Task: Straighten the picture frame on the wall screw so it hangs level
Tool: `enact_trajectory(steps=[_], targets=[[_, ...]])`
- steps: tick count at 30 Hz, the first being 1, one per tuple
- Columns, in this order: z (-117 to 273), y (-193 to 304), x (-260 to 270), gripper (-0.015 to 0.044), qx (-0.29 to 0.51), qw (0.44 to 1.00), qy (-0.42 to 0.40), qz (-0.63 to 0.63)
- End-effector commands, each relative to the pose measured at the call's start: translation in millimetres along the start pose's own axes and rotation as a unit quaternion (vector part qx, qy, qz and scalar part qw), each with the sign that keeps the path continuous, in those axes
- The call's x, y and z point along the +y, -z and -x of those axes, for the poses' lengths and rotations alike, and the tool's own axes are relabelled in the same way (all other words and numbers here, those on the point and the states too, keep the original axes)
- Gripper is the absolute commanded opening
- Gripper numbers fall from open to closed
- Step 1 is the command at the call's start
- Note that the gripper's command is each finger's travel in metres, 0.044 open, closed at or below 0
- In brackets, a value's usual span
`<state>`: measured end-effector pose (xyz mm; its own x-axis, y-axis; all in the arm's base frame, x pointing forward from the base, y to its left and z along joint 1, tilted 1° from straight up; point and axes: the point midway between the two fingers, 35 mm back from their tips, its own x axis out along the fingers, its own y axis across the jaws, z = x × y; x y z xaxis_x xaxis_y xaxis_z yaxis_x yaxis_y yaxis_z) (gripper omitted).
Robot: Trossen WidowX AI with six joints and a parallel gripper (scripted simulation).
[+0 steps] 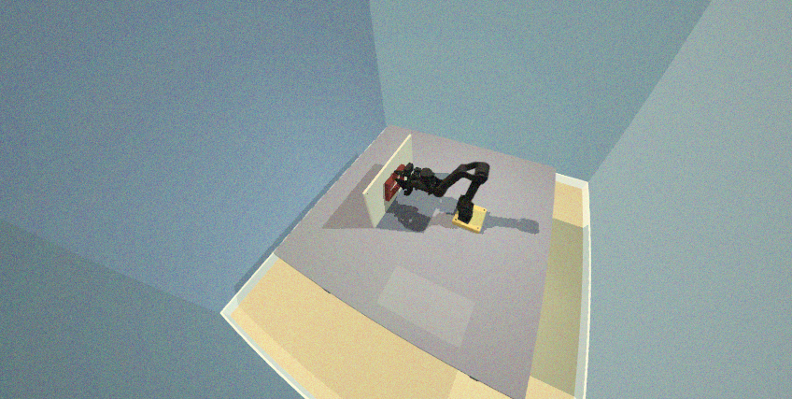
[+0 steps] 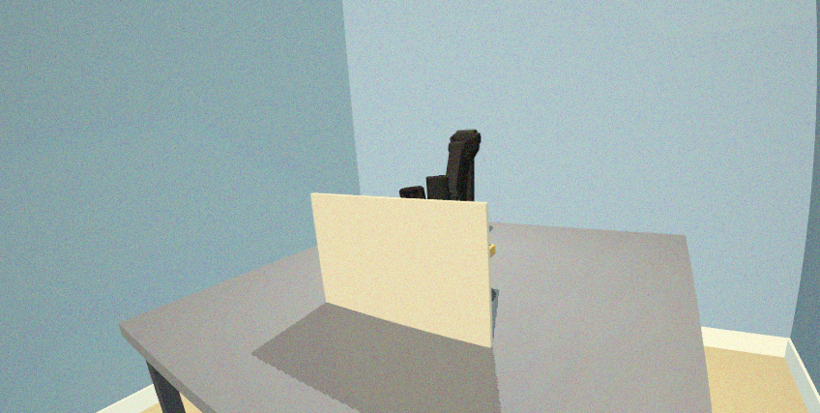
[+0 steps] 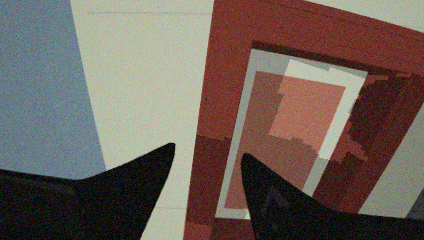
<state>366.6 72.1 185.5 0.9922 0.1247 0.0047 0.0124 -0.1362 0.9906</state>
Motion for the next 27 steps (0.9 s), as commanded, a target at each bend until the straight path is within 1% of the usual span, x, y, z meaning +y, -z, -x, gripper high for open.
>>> enact_trajectory(steps=[1,4,11,12,27], targets=[[-0.1,0.9,0.6,0.0155,0.002,1.0,-0.001,0.002],[-0.1,0.9,0.6,0.0076,0.002,1.0,-0.001,0.002],[-0.1,0.9,0.6,0.003,0.002,1.0,-0.001,0.002],[-0.1,0.9,0.6,0.0003,0.002,1.0,-0.001,0.002],[-0.1,0.1,2.3,0.0,0.002,1.0,-0.001,0.002]])
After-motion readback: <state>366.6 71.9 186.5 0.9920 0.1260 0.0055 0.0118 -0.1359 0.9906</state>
